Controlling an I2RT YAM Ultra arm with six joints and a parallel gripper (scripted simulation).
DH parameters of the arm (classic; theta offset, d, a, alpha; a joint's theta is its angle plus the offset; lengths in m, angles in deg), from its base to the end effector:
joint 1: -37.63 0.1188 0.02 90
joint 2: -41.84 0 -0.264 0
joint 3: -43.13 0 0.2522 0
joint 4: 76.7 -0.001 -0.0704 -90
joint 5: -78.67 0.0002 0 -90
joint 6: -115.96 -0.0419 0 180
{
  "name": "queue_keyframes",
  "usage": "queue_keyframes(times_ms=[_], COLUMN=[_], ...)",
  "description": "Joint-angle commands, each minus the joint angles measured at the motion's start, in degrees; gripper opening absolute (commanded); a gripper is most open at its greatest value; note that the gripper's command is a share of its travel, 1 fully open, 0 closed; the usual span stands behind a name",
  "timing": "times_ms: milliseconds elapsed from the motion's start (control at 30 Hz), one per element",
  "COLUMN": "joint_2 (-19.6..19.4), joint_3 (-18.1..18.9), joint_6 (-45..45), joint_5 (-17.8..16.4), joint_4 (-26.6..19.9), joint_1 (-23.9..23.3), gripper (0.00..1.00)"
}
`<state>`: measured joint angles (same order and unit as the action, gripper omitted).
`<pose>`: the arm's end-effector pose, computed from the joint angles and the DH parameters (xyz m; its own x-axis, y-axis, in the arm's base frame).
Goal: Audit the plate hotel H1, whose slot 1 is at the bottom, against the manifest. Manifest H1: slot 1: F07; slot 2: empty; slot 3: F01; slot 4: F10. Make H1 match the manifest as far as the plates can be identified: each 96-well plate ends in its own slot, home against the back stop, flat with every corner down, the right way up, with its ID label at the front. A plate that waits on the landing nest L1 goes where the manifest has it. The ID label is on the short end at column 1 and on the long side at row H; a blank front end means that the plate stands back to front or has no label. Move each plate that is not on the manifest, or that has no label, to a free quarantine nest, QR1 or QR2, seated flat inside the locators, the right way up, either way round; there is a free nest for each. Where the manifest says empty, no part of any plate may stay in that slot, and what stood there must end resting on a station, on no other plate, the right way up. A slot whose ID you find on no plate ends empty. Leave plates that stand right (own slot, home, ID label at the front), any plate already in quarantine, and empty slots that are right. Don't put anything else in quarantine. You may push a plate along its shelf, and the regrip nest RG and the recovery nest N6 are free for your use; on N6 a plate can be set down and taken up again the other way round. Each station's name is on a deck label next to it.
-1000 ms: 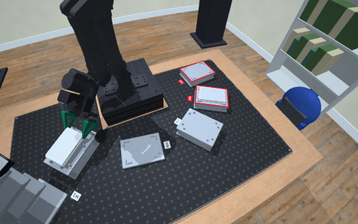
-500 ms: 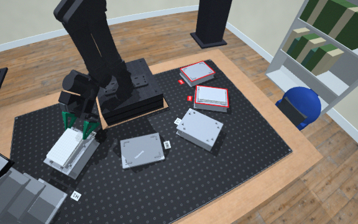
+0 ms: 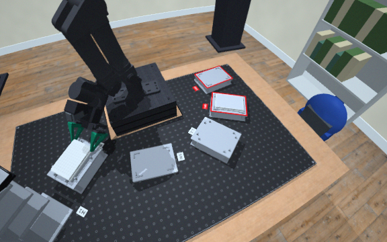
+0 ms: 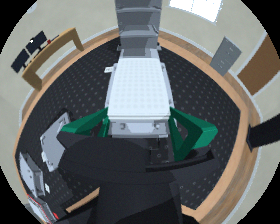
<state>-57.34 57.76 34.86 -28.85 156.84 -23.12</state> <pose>0.1001 -0.1509 0.0713 -0.3579 0.3372 -0.8708 0.6585 0.7523 0.0206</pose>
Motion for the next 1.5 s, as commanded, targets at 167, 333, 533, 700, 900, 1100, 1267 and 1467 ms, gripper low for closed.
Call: queue_keyframes(times_ms=[167, 333, 533, 700, 900, 1100, 1267, 1467], joint_2=[-2.89, -5.06, -6.81, -8.98, -11.58, -16.14, -16.17, -16.27], joint_3=[-0.08, -0.12, -0.14, -0.15, -0.13, -0.01, -0.01, -0.02], joint_6=[-0.1, -0.11, -0.11, -0.12, -0.13, -0.14, -0.14, -0.14], joint_5=[0.0, 0.01, 0.02, 0.03, 0.04, 0.06, 0.07, 0.06], joint_4=[5.44, 7.65, 9.42, 11.59, 14.17, 18.6, 18.63, 18.75], joint_1=[0.05, 0.06, 0.07, 0.09, 0.1, 0.13, 0.13, 0.13], gripper=[0.86, 0.86, 0.86, 0.86, 0.86, 0.93, 0.93, 1.0])
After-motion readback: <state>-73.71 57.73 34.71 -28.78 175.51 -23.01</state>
